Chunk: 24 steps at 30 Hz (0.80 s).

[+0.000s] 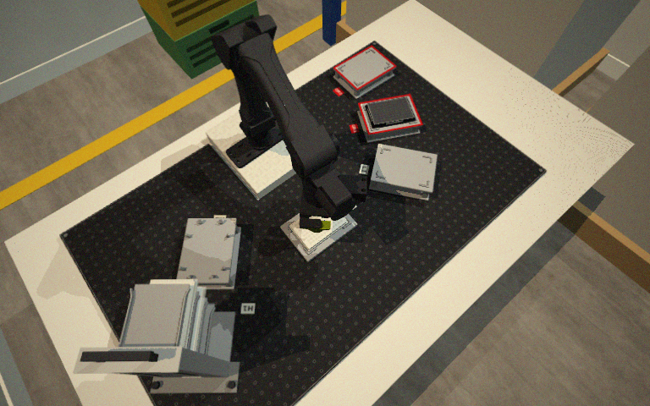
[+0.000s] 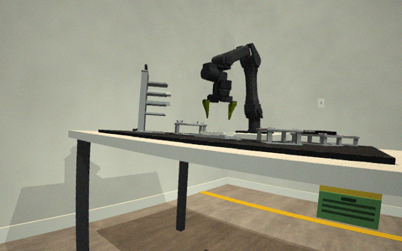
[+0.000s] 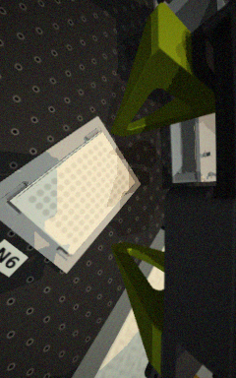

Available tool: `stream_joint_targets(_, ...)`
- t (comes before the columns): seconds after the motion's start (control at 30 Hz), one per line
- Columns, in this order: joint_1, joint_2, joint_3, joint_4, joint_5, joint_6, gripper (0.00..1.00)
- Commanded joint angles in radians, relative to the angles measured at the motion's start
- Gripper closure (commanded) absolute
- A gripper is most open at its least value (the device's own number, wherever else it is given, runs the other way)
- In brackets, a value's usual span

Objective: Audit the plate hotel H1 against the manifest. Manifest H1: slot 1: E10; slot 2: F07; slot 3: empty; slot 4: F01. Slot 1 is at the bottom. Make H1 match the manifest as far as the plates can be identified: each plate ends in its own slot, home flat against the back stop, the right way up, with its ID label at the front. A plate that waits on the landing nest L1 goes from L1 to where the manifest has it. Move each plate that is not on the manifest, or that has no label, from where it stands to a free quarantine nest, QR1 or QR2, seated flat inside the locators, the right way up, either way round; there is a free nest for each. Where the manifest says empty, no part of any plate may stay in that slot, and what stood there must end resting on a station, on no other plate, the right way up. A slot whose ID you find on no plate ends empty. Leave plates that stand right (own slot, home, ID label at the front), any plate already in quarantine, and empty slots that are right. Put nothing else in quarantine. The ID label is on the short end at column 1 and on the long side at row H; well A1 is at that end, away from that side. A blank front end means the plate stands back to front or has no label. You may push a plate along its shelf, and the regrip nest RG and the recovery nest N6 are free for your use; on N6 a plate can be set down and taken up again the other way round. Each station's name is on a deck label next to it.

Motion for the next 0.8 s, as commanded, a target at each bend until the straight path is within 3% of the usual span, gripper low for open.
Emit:
stream_joint_targets(0.0,0.0,-0.005,0.006,-0.001,-0.003,0.097,0.0)
stream_joint_targets(0.77,0.0,-0.005,0.006,-0.001,-0.003,0.514,0.0)
